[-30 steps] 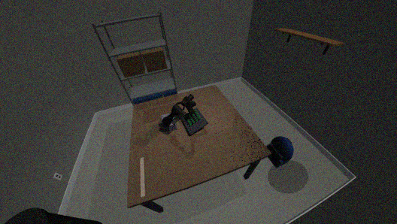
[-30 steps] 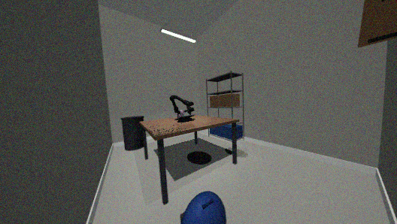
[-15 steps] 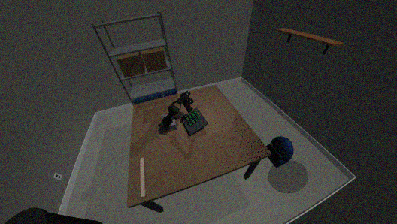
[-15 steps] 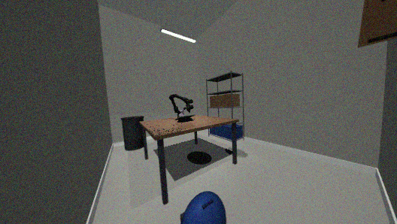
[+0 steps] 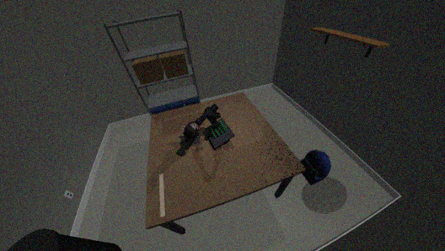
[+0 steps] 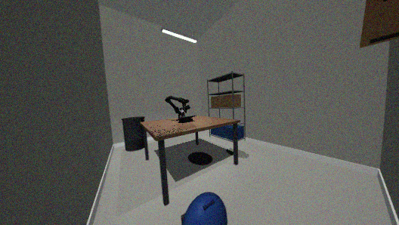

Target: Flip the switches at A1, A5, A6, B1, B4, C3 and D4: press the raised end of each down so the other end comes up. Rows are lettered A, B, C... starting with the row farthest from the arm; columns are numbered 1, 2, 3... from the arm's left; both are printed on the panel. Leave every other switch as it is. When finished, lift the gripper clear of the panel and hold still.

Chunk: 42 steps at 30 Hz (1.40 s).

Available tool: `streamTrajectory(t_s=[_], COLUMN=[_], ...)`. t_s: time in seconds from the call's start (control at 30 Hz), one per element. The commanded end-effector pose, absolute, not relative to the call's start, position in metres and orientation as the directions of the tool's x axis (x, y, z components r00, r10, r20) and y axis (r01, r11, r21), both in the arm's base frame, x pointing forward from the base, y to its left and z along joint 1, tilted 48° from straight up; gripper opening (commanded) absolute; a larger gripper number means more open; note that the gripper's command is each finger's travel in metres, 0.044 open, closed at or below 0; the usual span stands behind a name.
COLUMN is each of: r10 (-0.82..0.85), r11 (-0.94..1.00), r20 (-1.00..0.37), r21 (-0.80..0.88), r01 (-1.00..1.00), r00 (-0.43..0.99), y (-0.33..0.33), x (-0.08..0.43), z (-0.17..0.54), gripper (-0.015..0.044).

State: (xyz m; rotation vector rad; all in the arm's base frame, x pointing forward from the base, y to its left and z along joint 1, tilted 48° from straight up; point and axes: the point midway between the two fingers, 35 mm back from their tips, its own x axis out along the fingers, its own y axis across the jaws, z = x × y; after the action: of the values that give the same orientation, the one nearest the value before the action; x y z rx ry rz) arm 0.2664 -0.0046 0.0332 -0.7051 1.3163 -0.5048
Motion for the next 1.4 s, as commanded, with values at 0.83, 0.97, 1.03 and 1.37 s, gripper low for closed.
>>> streamTrajectory(t_s=[0.83, 0.97, 1.03, 1.37], r10=[-0.695, -0.695, -0.695, -0.695], r11=[0.688, 0.688, 0.688, 0.688], r20=[-0.685, -0.685, -0.685, -0.685], r21=[-0.722, -0.722, -0.722, -0.722], r01=[-0.072, -0.072, -0.072, -0.072], r00=[0.220, 0.220, 0.220, 0.220], y=[-0.049, -0.049, -0.049, -0.049], x=[0.272, 0.272, 0.272, 0.272], z=[-0.006, -0.006, -0.006, -0.006], gripper=[0.0000, 0.0000, 0.0000, 0.0000])
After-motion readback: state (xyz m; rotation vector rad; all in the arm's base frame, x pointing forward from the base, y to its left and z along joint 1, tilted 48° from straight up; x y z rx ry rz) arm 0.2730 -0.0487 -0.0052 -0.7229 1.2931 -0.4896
